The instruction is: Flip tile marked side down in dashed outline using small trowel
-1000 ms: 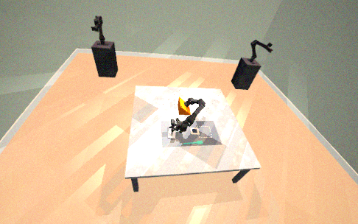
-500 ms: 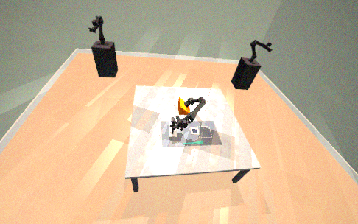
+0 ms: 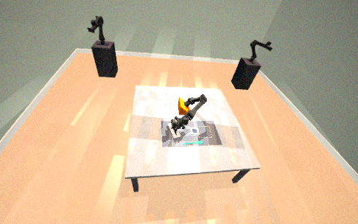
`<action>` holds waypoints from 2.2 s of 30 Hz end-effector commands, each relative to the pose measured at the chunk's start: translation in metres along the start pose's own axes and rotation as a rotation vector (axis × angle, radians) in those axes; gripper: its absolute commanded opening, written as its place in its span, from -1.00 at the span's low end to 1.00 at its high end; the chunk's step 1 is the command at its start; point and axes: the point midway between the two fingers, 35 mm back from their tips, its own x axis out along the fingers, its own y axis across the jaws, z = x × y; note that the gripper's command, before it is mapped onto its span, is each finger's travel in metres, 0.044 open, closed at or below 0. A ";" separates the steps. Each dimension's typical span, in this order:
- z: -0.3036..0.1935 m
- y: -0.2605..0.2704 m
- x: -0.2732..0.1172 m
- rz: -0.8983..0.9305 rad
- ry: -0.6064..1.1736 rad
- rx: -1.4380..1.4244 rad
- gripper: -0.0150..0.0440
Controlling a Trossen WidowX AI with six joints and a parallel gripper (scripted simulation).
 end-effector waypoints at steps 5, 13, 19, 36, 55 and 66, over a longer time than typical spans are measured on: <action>-0.005 -0.004 -0.009 -0.014 0.147 -0.135 -0.49; -0.008 -0.015 -0.017 -0.018 0.286 -0.280 -0.49; -0.009 -0.024 -0.025 -0.008 0.391 -0.393 -0.49; -0.004 -0.055 -0.056 0.080 0.681 -0.734 -0.49; 0.006 -0.078 -0.080 0.178 0.850 -0.954 -0.49; 0.008 -0.086 -0.069 0.178 0.850 -0.954 -0.49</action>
